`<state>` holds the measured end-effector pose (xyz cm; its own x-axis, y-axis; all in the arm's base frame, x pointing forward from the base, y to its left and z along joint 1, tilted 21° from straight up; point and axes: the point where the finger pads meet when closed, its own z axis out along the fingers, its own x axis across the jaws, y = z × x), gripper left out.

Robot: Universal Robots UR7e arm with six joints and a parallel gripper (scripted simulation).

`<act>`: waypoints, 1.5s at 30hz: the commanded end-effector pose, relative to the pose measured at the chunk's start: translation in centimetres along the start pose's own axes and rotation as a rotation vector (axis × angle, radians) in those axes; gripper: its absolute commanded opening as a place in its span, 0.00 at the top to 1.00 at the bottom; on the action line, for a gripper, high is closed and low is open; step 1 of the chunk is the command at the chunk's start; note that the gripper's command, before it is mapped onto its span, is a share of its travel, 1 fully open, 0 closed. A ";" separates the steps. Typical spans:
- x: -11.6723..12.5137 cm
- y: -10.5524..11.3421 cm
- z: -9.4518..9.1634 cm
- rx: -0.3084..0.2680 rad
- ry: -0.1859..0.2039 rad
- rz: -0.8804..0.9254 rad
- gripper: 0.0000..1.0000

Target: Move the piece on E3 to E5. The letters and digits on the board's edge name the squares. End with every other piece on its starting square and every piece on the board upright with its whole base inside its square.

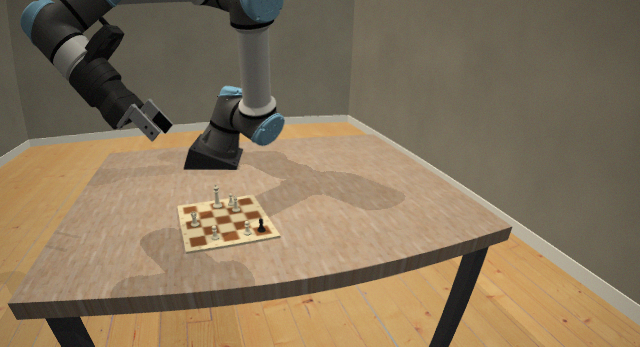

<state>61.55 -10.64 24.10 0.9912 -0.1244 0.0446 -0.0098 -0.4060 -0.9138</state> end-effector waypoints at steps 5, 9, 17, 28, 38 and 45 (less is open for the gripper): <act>0.0 0.0 -0.1 -0.001 0.001 -0.001 0.00; 0.0 0.0 -0.1 -0.001 0.001 -0.001 0.00; 0.0 0.0 -0.1 -0.001 0.001 -0.001 0.00; -4.4 11.1 3.1 0.030 -0.128 -0.071 0.00; -11.3 21.5 7.0 0.104 -0.265 -0.160 0.00; -13.6 24.0 8.2 0.132 -0.301 -0.187 0.00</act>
